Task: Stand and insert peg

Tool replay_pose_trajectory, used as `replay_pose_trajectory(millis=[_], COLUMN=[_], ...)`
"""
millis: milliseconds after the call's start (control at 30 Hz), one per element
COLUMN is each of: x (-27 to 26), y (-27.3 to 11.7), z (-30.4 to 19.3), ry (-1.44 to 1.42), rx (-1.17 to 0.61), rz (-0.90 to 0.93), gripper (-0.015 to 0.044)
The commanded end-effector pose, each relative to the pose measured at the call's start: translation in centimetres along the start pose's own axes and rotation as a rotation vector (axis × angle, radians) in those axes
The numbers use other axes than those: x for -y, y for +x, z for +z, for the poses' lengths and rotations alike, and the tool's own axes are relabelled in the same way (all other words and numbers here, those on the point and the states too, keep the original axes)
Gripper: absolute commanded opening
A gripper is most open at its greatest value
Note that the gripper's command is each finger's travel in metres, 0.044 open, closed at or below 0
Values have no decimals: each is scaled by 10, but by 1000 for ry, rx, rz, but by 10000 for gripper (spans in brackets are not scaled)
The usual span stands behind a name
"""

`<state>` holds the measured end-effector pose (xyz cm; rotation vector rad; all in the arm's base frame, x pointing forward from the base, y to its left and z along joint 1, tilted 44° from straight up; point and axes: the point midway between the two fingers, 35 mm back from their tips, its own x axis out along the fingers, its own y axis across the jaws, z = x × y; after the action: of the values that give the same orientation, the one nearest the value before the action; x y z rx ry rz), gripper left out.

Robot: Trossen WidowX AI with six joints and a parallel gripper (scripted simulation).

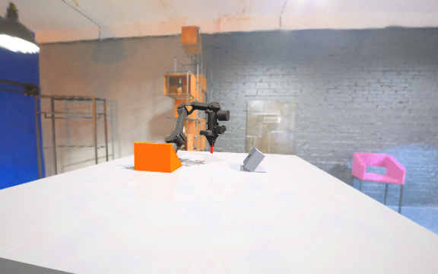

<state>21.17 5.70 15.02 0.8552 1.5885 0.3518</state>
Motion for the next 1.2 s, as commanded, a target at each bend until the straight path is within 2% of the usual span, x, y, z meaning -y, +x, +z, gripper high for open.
replay_pose_trajectory(millis=[0, 1167], x=[0, 15], y=[-6, 6], z=[1, 35], ry=[-6, 30], rx=[2, 202], rz=[-1, 18], gripper=[0, 0])
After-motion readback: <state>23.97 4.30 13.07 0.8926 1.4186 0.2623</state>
